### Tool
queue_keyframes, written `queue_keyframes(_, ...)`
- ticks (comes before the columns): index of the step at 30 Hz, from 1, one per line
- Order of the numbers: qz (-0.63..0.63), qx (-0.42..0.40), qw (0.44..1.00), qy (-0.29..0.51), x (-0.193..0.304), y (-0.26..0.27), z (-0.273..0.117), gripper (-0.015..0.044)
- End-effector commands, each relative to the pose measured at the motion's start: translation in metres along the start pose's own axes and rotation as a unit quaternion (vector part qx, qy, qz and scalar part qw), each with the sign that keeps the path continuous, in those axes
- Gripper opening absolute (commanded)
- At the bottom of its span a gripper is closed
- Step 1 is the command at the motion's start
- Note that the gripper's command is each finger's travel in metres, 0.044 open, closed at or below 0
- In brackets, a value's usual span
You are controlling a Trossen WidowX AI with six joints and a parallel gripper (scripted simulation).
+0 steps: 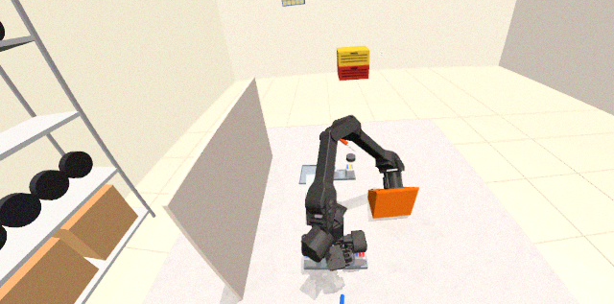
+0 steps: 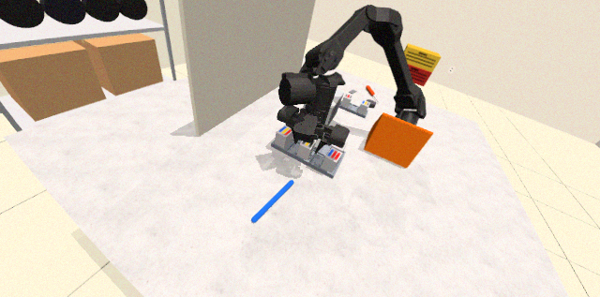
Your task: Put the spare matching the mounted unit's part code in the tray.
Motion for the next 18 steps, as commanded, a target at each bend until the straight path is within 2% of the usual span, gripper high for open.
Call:
queue_keyframes(1, -0.003, -0.001, 1.0, 0.004, 0.0007, 0.0013, 0.0088, 0.03)
queue_keyframes(11, -0.002, -0.001, 1.0, 0.004, 0.001, 0.0017, 0.0144, 0.03)
queue_keyframes(17, -0.001, -0.002, 1.0, 0.003, 0.0008, 0.0017, 0.0132, 0.0142)
queue_keyframes(18, -0.001, -0.002, 1.0, 0.003, 0.0008, 0.0017, 0.0132, 0.0136)
Point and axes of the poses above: the point midway between the two fingers, 35 mm back from their tips, its own z axis out along the fingers, its own y axis across the jaws, x = y × z, the point moved 6 cm from there along -z, back along the fingers, and after that the axes turned 1 degree about z, right-handed, at the moved point
